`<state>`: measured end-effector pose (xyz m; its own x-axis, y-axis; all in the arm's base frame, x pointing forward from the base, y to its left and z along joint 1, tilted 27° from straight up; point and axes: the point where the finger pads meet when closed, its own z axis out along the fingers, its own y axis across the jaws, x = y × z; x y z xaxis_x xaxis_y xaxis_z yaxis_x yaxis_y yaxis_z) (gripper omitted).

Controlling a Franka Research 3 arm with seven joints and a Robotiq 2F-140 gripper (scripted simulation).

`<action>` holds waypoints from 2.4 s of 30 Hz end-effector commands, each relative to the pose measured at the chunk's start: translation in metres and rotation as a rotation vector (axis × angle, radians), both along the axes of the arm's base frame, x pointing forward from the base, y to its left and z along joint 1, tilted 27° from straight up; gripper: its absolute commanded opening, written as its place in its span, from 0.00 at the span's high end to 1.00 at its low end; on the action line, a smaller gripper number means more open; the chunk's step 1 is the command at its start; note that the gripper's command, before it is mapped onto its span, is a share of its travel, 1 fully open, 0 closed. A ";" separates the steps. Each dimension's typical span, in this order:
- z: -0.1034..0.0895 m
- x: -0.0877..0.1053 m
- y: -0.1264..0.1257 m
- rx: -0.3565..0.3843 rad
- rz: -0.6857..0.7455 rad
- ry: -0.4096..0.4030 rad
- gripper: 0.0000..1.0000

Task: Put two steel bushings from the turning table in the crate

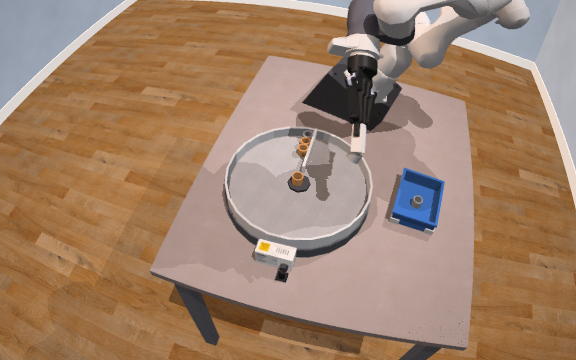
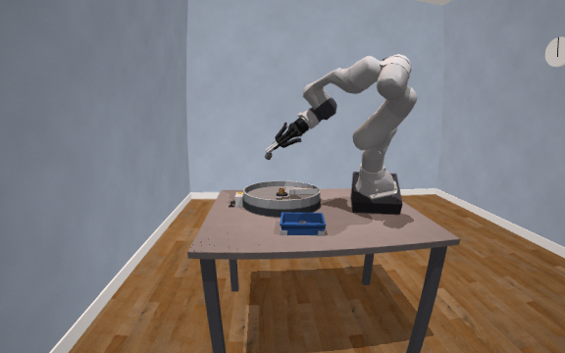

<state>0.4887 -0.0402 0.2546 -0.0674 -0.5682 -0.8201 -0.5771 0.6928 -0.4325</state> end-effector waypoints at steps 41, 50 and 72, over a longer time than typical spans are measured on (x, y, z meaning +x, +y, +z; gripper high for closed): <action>-0.067 -0.175 0.250 0.303 0.601 0.422 1.00; -0.067 -0.177 0.252 0.304 0.607 0.425 1.00; -0.067 -0.177 0.252 0.304 0.607 0.425 1.00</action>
<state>0.3146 0.2109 0.1887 -0.1494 -0.3643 -0.9192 -0.9645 0.2583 0.0544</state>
